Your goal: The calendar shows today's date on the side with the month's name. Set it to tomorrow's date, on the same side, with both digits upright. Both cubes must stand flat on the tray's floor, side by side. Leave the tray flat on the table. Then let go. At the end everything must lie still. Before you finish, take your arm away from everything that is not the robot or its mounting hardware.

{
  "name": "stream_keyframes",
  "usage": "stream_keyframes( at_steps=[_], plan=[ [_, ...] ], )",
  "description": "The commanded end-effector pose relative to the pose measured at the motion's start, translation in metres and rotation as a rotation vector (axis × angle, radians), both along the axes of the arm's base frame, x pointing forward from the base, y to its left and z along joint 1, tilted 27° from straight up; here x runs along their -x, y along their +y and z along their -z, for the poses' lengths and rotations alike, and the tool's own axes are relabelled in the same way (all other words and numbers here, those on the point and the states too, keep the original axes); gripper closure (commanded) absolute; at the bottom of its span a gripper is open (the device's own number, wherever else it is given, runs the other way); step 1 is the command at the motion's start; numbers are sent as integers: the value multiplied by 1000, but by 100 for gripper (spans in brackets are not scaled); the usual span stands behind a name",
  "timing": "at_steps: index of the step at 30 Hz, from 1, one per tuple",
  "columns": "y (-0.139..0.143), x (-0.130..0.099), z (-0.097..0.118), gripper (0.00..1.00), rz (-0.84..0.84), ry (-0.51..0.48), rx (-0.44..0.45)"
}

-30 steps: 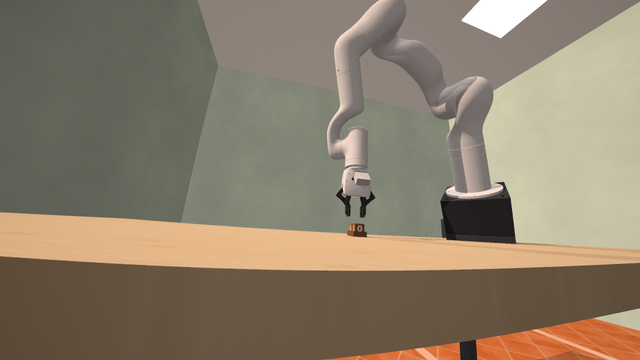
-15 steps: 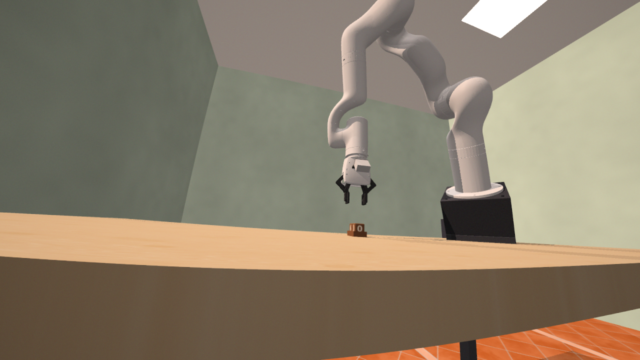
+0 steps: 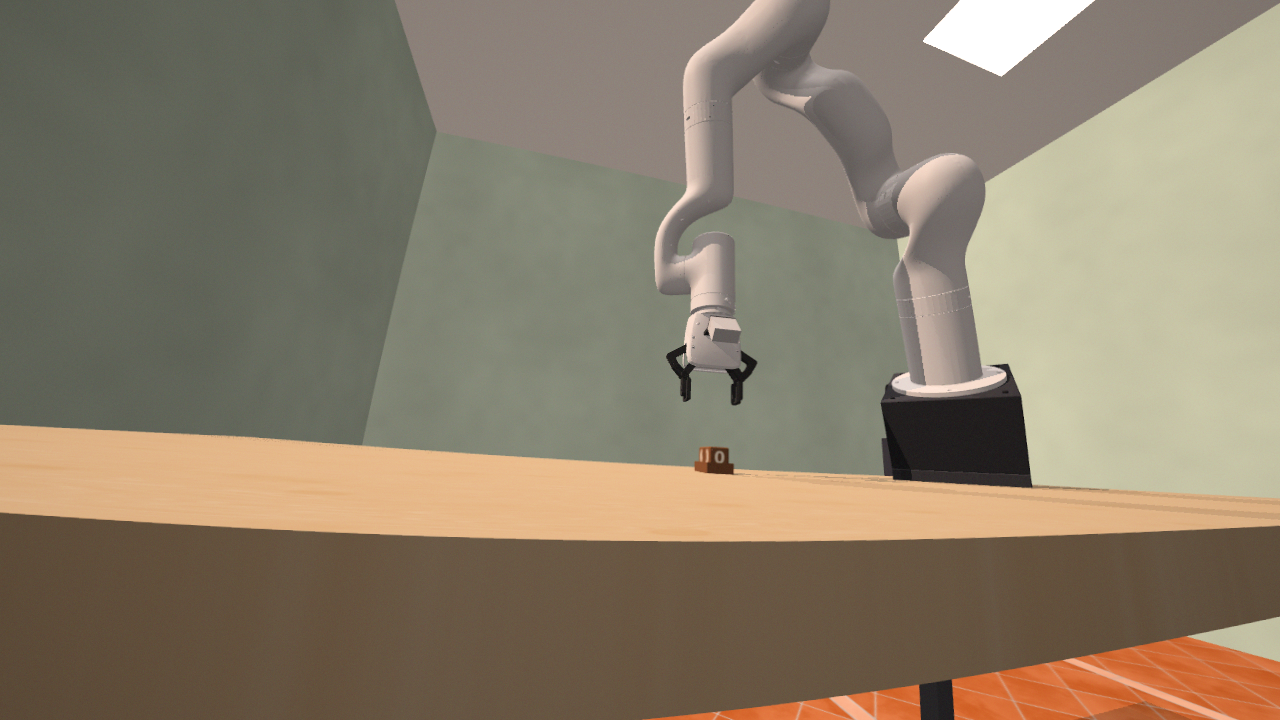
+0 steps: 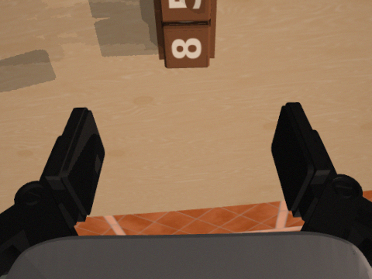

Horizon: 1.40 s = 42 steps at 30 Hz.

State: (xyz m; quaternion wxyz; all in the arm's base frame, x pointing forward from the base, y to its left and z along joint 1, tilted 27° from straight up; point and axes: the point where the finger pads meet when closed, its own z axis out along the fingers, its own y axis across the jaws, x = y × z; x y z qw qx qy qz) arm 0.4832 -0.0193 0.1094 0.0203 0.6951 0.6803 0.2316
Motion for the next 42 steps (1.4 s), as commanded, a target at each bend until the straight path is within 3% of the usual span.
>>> stream_keyframes(
  at_steps=[1, 12, 23, 31, 42],
  plan=[
    [0, 0, -1, 0, 0, -1, 0],
    [-2, 2, -6, 0, 0, -1, 0],
    [-14, 16, -43, 0, 0, -1, 0],
    [-19, 22, -59, 0, 0, -1, 0],
    [-20, 24, -62, 0, 0, -1, 0]
  ],
)
